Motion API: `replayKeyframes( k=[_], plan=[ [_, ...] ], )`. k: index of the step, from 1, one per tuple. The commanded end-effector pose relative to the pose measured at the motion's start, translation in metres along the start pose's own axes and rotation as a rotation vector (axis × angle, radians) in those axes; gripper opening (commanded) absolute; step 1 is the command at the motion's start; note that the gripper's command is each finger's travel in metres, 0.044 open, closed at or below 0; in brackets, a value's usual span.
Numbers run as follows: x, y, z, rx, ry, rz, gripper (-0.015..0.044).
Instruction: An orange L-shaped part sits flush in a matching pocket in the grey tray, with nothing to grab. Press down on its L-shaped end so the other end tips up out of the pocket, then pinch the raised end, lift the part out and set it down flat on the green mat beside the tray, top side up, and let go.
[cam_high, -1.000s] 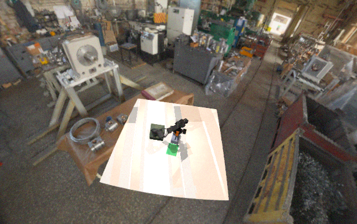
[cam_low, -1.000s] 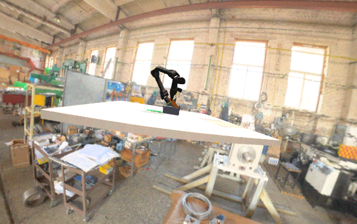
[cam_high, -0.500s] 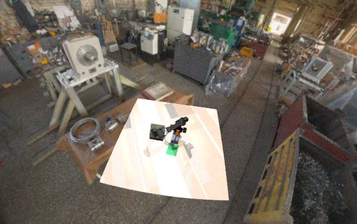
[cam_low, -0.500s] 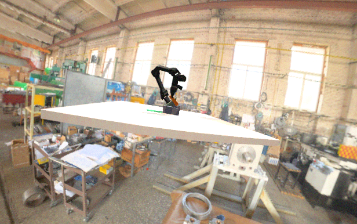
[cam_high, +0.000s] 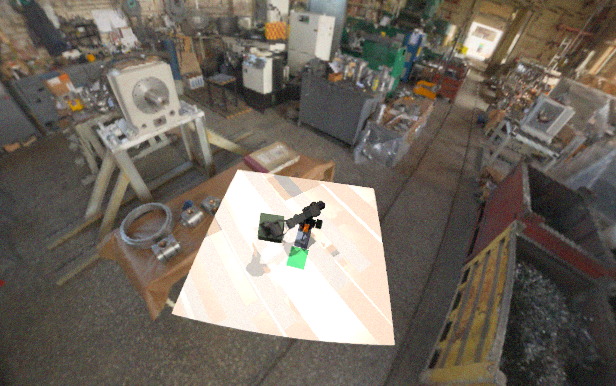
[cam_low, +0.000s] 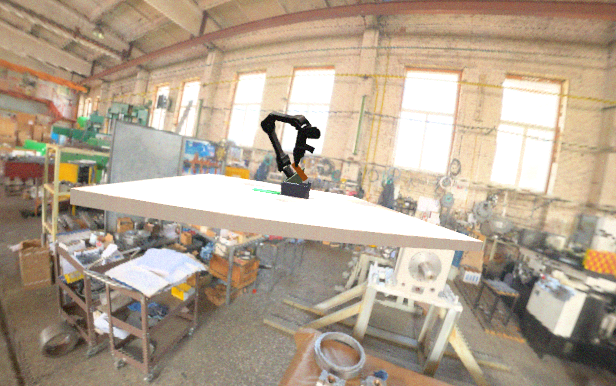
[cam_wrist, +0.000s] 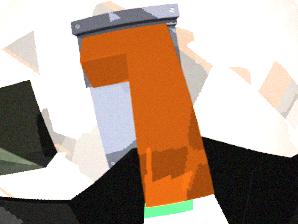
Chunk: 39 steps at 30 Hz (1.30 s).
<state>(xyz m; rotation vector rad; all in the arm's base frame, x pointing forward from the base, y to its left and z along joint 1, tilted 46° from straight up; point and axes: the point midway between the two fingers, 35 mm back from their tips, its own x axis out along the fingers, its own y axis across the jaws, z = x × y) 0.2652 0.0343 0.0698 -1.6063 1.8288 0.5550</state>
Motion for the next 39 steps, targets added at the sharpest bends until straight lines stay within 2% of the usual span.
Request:
replayKeyframes(
  k=[1, 31, 39],
  plan=[
    [0.0, 0.001, -0.013, -0.001, -0.001, -0.001, 0.0],
    [0.002, 0.013, -0.157, -0.003, 0.004, 0.0, 0.0],
    [0.006, 0.014, -0.16, -0.003, 0.004, -0.001, 0.0]
  ],
)
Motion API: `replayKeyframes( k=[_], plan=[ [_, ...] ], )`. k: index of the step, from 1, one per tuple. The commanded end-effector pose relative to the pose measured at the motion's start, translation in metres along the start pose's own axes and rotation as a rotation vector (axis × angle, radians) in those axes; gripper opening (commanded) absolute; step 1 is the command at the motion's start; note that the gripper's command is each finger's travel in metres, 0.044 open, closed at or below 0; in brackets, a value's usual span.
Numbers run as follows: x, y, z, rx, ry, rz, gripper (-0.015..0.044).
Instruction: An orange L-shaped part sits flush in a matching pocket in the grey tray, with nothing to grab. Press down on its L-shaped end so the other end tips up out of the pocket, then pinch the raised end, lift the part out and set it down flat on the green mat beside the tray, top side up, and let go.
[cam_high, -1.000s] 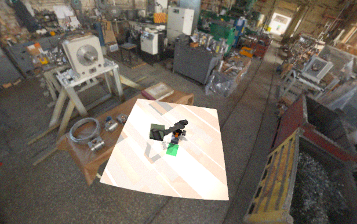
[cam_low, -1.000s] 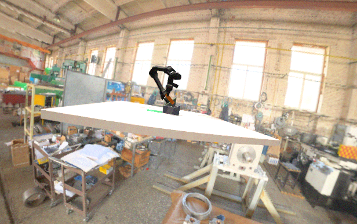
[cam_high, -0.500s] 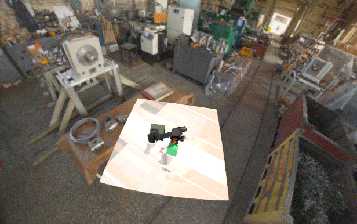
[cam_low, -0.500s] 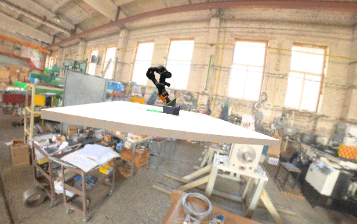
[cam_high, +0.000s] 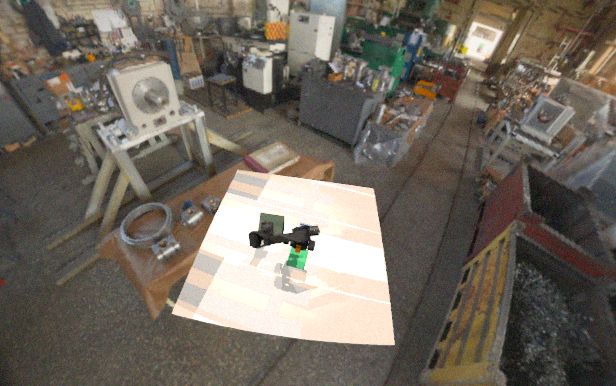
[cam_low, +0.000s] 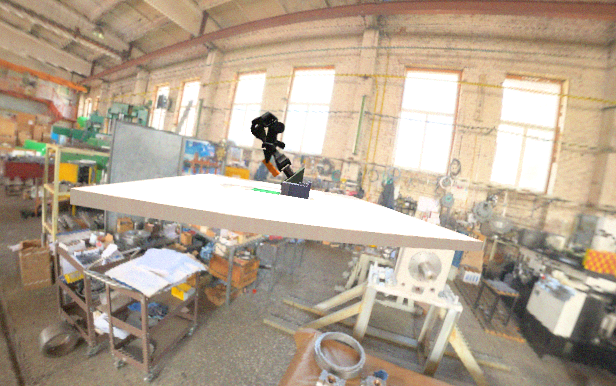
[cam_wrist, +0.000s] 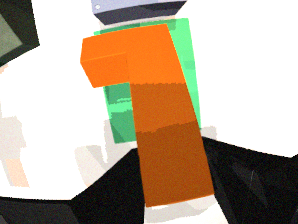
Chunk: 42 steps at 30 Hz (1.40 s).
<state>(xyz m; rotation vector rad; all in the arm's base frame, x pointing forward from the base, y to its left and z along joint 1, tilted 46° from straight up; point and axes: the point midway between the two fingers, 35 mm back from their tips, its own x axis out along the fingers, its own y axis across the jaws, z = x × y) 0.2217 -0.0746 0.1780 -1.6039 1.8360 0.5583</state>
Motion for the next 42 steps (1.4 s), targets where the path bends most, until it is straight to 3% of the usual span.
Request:
replayKeyframes(
  k=[1, 42],
  plan=[
    [0.003, -0.001, -0.001, 0.0, 0.002, -0.007, 0.0],
    [0.066, -0.002, -0.002, 0.001, 0.003, -0.008, 0.0]
  ],
)
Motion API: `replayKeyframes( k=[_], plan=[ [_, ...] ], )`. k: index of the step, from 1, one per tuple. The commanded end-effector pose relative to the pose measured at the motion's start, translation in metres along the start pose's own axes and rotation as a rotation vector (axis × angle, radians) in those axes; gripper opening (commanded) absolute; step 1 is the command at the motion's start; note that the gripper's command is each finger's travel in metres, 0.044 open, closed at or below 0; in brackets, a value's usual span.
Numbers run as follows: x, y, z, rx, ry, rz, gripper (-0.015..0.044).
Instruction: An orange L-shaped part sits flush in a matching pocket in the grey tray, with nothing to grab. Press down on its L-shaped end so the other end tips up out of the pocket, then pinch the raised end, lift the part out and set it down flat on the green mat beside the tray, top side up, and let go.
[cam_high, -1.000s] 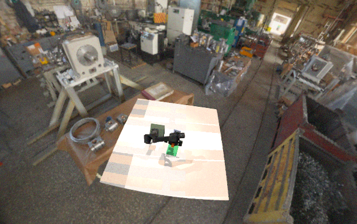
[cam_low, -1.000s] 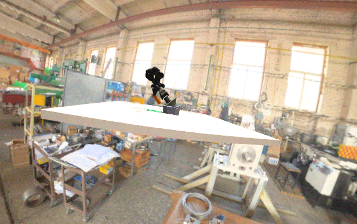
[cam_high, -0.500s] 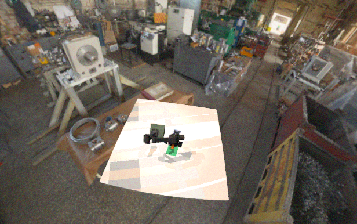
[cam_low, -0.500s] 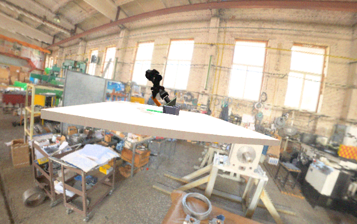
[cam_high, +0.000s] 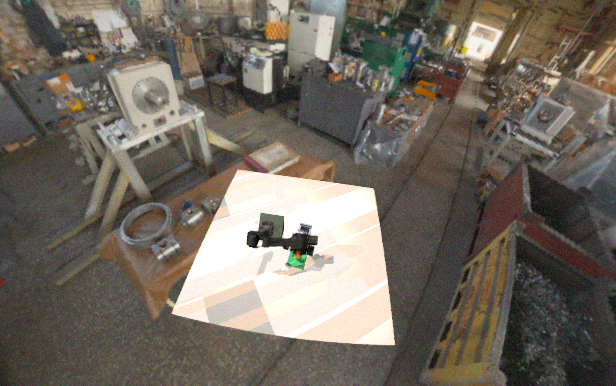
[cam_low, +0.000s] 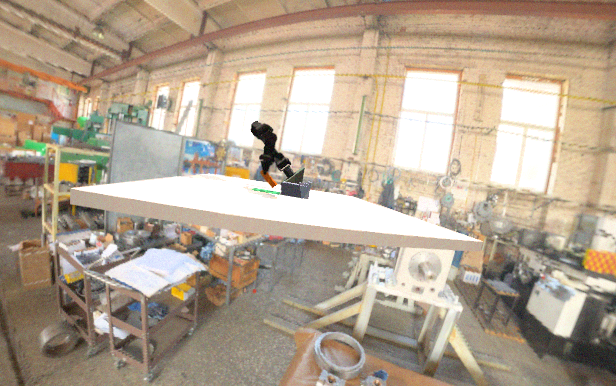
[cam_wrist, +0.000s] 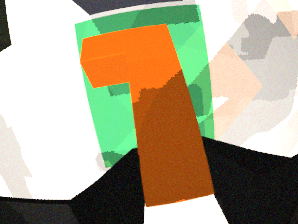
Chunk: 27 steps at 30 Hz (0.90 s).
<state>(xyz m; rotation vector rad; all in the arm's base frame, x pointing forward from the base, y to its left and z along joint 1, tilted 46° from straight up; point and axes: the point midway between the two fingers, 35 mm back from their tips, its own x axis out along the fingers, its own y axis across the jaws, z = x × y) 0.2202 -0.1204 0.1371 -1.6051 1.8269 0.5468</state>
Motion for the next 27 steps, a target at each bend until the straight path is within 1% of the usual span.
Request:
replayKeyframes(
  k=[1, 10, 20, 27],
  plan=[
    [0.006, 0.001, 0.0, -0.008, 0.005, 0.001, 0.0],
    [0.019, 0.002, 0.0, -0.007, 0.006, 0.001, 0.0],
    [0.018, 0.001, 0.0, -0.002, 0.002, 0.002, 0.0],
    [0.018, 0.001, 0.0, -0.002, 0.002, 0.002, 0.0184]
  ],
)
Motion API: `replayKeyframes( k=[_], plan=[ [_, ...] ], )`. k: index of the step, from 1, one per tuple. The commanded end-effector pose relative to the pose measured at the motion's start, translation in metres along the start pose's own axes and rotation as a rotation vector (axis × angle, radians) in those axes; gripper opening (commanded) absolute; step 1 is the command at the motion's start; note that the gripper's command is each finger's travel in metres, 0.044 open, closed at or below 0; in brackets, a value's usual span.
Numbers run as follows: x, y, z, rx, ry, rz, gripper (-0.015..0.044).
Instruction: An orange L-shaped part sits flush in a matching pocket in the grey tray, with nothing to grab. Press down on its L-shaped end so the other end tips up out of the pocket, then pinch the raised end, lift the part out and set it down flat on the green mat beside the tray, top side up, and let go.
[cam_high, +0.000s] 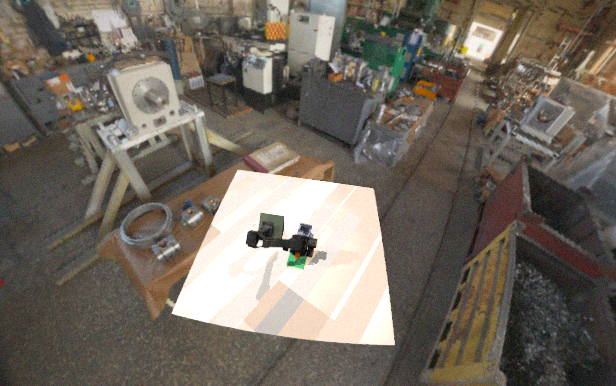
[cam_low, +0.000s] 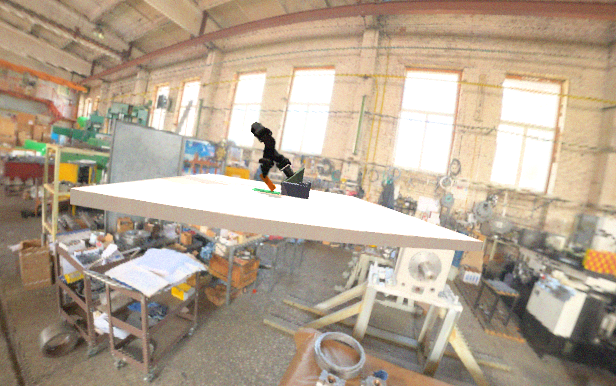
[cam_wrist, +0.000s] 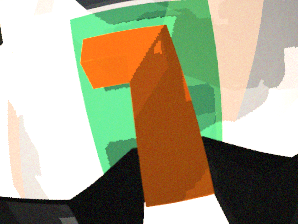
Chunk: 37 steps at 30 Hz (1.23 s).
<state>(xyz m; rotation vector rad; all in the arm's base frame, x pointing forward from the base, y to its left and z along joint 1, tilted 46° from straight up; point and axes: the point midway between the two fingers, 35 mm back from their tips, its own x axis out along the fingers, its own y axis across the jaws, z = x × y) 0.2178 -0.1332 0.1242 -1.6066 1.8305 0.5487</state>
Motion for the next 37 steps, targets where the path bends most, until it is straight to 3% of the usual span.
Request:
replayKeyframes(
  k=[1, 5, 9, 13, 37],
  plan=[
    [0.0, 0.0, 0.0, 0.0, 0.0, 0.0, 0.021],
    [-0.013, -0.002, 0.001, -0.001, -0.005, 0.0, 0.0315],
    [-0.054, -0.004, 0.003, -0.004, -0.009, 0.001, 0.04],
    [-0.09, 0.0, 0.001, -0.006, 0.001, 0.001, 0.04],
    [-0.086, -0.001, 0.001, -0.011, 0.0, -0.01, 0.04]
  ],
)
